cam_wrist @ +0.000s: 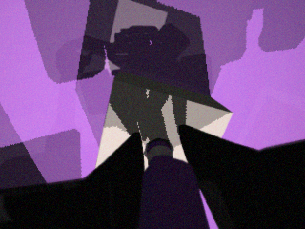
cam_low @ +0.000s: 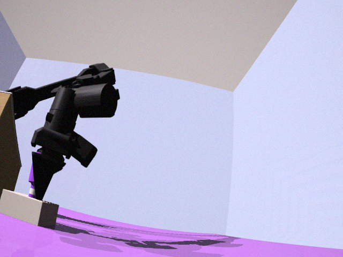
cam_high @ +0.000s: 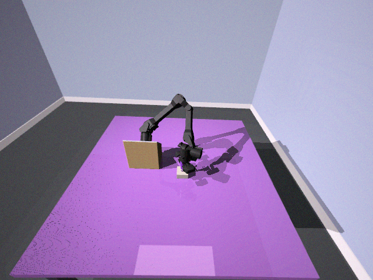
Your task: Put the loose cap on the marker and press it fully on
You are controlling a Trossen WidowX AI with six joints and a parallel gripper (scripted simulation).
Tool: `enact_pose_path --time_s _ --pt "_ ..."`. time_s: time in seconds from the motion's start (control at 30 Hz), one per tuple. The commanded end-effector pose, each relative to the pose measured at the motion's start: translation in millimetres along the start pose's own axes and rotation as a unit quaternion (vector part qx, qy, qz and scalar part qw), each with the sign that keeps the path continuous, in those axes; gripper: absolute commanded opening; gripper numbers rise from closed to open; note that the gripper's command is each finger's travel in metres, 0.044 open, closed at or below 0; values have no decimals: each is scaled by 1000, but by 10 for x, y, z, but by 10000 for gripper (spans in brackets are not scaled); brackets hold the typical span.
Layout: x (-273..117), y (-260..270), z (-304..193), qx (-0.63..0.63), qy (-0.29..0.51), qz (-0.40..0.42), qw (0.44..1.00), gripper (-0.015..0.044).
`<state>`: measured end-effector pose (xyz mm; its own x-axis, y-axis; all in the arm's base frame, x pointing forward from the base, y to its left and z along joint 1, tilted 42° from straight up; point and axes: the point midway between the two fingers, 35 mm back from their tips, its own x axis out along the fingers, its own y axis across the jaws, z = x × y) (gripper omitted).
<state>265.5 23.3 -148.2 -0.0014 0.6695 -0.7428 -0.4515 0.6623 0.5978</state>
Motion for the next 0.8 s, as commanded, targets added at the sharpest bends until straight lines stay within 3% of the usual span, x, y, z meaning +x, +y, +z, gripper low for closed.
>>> enact_pose_path --time_s 0.0,0.33,0.43,0.57,0.77 --pt "0 -1 1 0 0 0 1000 184" --pt "0 -1 1 0 0 0 1000 440" --pt "-120 -15 10 0 0 -1 1000 440" --pt "-728 -16 0 1 1 -2 1000 440" --pt "-760 -13 -3 1 0 -2 1000 440"
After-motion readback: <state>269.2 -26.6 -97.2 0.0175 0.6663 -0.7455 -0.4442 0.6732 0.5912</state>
